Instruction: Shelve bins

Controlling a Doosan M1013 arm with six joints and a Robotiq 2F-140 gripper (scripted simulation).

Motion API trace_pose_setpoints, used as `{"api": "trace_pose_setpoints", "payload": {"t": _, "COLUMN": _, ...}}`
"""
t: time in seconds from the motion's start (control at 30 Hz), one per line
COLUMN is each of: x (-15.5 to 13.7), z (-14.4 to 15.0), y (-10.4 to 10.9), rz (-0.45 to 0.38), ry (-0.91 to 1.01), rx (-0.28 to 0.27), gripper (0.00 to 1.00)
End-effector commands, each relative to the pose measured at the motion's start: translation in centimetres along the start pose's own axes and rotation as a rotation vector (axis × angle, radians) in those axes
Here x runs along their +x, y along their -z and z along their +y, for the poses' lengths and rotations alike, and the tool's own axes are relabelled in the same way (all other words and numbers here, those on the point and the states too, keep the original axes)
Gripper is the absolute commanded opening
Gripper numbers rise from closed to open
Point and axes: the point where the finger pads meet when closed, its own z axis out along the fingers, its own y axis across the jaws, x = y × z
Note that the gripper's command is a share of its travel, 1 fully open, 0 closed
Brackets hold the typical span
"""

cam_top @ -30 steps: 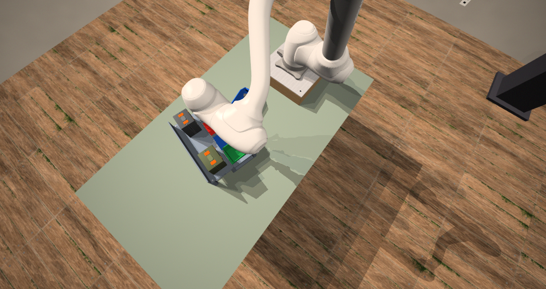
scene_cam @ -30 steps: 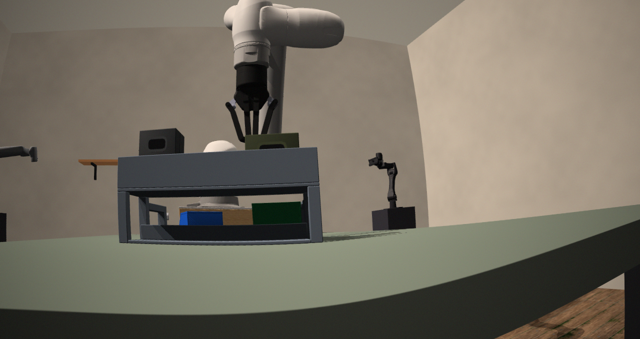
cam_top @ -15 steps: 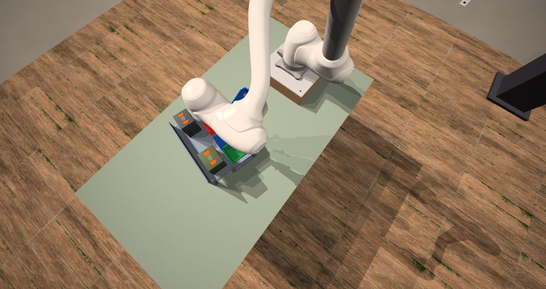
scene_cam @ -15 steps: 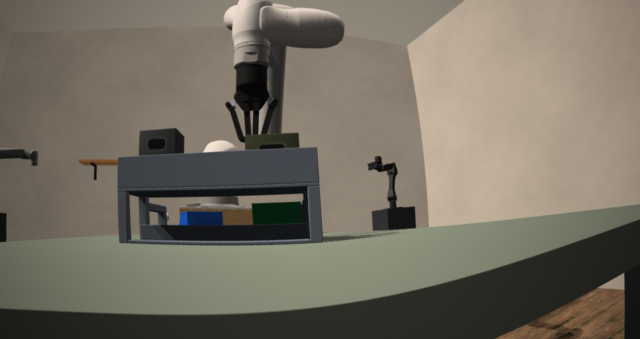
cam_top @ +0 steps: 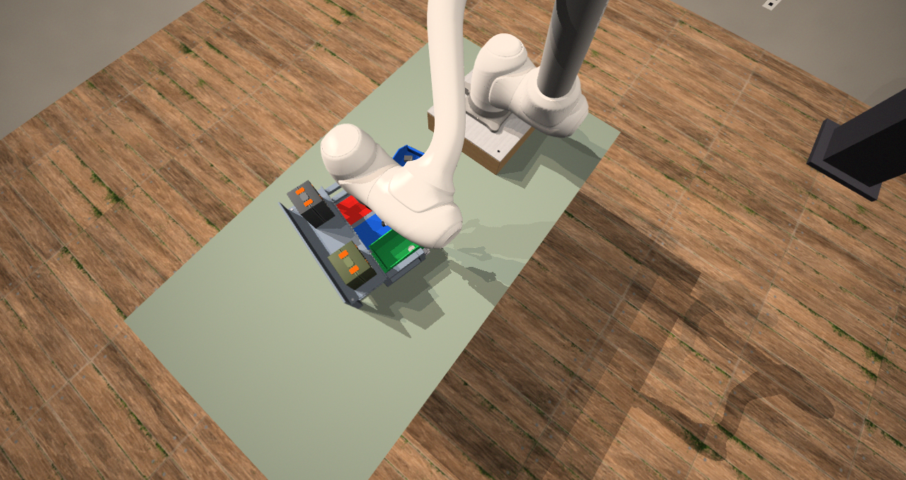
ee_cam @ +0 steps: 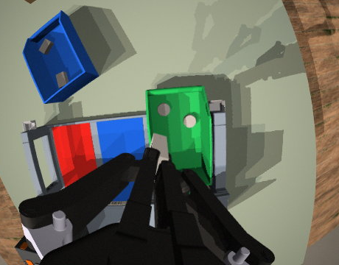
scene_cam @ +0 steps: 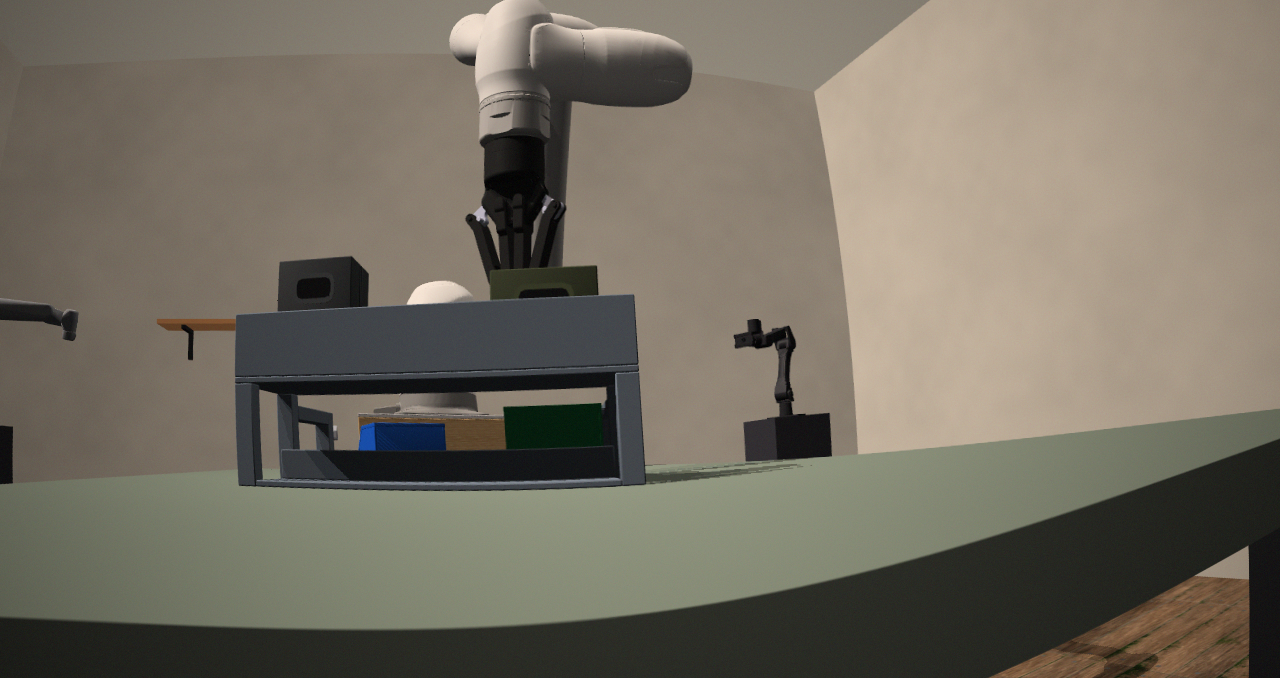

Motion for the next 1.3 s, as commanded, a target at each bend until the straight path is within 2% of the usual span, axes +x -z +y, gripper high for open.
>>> {"api": "trace_pose_setpoints", "payload": {"t": 0.0, "x": 1.6, "z": 0.1, "y": -0.5, "rz": -0.016, "ry": -0.167, "rx": 0.002, "gripper": 0.10}}
{"api": "trace_pose_setpoints", "payload": {"t": 0.17, "x": 3.1, "z": 0.1, "y": -0.9, "rz": -0.026, "ry": -0.343, "rx": -0.005, "gripper": 0.10}}
{"api": "trace_pose_setpoints", "payload": {"t": 0.23, "x": 3.1, "z": 0.1, "y": -0.9, "rz": -0.026, "ry": -0.343, "rx": -0.005, "gripper": 0.10}}
{"api": "trace_pose_setpoints", "payload": {"t": 0.27, "x": 3.8, "z": 0.1, "y": -1.1, "rz": -0.031, "ry": -0.427, "rx": -0.009, "gripper": 0.10}}
{"api": "trace_pose_setpoints", "payload": {"t": 0.73, "x": 7.8, "z": -0.1, "y": -2.3, "rz": -0.049, "ry": -0.917, "rx": -0.043, "gripper": 0.10}}
{"api": "trace_pose_setpoints", "payload": {"t": 0.8, "x": 7.8, "z": -0.1, "y": -2.3, "rz": -0.049, "ry": -0.917, "rx": -0.043, "gripper": 0.10}}
{"api": "trace_pose_setpoints", "payload": {"t": 0.97, "x": 9.6, "z": -0.3, "y": -2.9, "rz": -0.052, "ry": -1.136, "rx": -0.063, "gripper": 0.10}}
{"api": "trace_pose_setpoints", "payload": {"t": 1.27, "x": 10.1, "z": -0.3, "y": -3.0, "rz": -0.052, "ry": -1.198, "rx": -0.069, "gripper": 0.10}}
